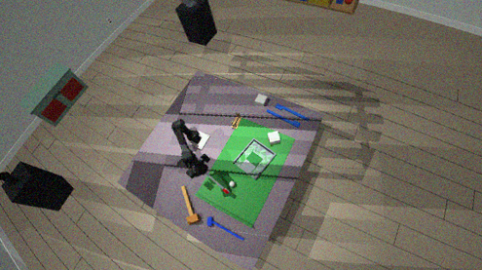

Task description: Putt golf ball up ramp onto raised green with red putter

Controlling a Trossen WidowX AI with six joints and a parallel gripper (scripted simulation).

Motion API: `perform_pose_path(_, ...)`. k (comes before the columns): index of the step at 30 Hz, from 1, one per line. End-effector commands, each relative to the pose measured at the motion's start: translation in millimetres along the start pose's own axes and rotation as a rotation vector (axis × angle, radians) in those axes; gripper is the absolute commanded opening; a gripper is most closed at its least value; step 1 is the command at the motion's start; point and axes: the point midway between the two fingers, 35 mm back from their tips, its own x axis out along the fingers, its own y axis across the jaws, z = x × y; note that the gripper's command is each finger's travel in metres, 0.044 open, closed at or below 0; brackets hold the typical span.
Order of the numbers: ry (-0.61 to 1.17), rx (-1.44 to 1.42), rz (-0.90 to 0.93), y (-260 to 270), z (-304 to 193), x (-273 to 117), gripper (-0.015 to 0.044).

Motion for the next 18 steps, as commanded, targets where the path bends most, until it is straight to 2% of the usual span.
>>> perform_pose_path(1, 0.002, -0.001, 0.000, 0.1, -0.6, 6.8, 0.0000)
perform_pose_path(18, 0.002, -0.001, 0.000, 0.4, -0.9, 31.6, 0.0000)
